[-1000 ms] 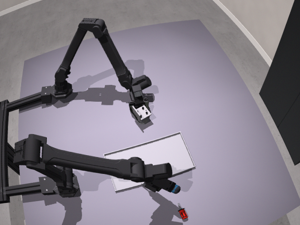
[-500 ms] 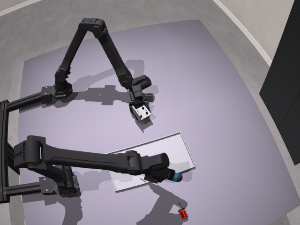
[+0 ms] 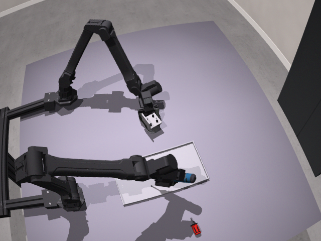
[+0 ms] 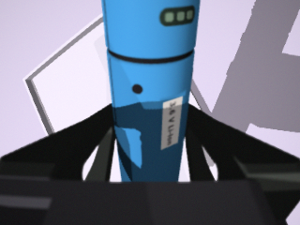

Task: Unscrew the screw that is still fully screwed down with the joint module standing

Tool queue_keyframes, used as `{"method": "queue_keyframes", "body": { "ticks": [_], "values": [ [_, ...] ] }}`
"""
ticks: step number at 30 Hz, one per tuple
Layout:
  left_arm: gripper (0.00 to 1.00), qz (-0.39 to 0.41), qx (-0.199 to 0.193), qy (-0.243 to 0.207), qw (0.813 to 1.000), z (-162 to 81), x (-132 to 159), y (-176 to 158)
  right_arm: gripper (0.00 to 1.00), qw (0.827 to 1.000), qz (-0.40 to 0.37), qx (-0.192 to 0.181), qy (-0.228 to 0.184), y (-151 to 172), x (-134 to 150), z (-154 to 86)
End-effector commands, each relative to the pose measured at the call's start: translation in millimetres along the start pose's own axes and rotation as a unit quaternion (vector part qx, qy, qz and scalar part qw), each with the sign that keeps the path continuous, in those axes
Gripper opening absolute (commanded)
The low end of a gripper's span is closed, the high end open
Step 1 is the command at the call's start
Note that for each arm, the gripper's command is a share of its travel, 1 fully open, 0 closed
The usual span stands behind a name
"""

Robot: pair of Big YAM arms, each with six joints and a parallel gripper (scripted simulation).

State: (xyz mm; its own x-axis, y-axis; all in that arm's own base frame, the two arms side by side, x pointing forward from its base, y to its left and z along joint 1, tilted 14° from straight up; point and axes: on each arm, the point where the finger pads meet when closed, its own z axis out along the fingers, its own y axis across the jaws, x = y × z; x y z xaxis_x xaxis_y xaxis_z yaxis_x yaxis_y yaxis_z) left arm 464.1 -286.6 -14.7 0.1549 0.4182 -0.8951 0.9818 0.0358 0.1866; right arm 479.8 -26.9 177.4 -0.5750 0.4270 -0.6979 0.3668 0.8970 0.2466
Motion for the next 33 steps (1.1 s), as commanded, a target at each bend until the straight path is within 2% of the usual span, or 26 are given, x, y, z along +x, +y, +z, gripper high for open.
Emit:
{"method": "queue_keyframes", "body": {
  "ticks": [1,2,6,7,8,11,12,13,15,17,18,19,23,24,25,28,29,30,33],
  "values": [
    [0.59,0.008,-0.009,-0.002,1.000,1,3,13,0.42,0.998,-0.033,-0.034,-0.043,30,-21,-11],
    [0.59,0.008,-0.009,-0.002,1.000,1,3,13,0.42,0.997,-0.031,-0.042,-0.059,39,-40,-16],
    [0.59,0.008,-0.009,-0.002,1.000,1,3,13,0.42,0.997,-0.025,-0.037,-0.064,33,-47,-16],
    [0.59,0.008,-0.009,-0.002,1.000,1,3,13,0.42,0.997,-0.039,-0.040,-0.048,35,-20,-13],
    [0.59,0.008,-0.009,-0.002,1.000,1,3,13,0.42,0.997,-0.045,-0.042,-0.046,36,-12,-12],
    [0.59,0.008,-0.009,-0.002,1.000,1,3,13,0.42,0.995,-0.063,-0.056,-0.056,49,-8,-14],
    [0.59,0.008,-0.009,-0.002,1.000,1,3,13,0.42,0.993,-0.067,-0.066,-0.071,60,-21,-18],
    [0.59,0.008,-0.009,-0.002,1.000,1,3,13,0.42,0.992,-0.073,-0.071,-0.076,66,-22,-20],
    [0.59,0.008,-0.009,-0.002,1.000,1,3,13,0.42,0.991,-0.087,-0.074,-0.071,67,-5,-16],
    [0.59,0.008,-0.009,-0.002,1.000,1,3,13,0.42,0.989,-0.099,-0.083,-0.076,74,0,-17],
    [0.59,0.008,-0.009,-0.002,1.000,1,3,13,0.42,0.987,-0.104,-0.089,-0.084,83,-6,-18],
    [0.59,0.008,-0.009,-0.002,1.000,1,3,13,0.42,0.985,-0.101,-0.096,-0.100,92,-24,-24],
    [0.59,0.008,-0.009,-0.002,1.000,1,3,13,0.42,0.986,-0.097,-0.092,-0.104,88,-31,-24],
    [0.59,0.008,-0.009,-0.002,1.000,1,3,13,0.42,0.986,-0.110,-0.095,-0.088,87,-4,-21],
    [0.59,0.008,-0.009,-0.002,1.000,1,3,13,0.42,0.985,-0.116,-0.096,-0.086,87,4,-20],
    [0.59,0.008,-0.009,-0.002,1.000,1,3,13,0.42,0.980,-0.132,-0.110,-0.098,100,8,-24],
    [0.59,0.008,-0.009,-0.002,1.000,1,3,13,0.42,0.977,-0.135,-0.120,-0.114,112,-5,-30],
    [0.59,0.008,-0.009,-0.002,1.000,1,3,13,0.42,0.975,-0.140,-0.125,-0.118,116,-4,-32],
    [0.59,0.008,-0.009,-0.002,1.000,1,3,13,0.42,0.972,-0.159,-0.132,-0.115,119,17,-30]
  ]
}}
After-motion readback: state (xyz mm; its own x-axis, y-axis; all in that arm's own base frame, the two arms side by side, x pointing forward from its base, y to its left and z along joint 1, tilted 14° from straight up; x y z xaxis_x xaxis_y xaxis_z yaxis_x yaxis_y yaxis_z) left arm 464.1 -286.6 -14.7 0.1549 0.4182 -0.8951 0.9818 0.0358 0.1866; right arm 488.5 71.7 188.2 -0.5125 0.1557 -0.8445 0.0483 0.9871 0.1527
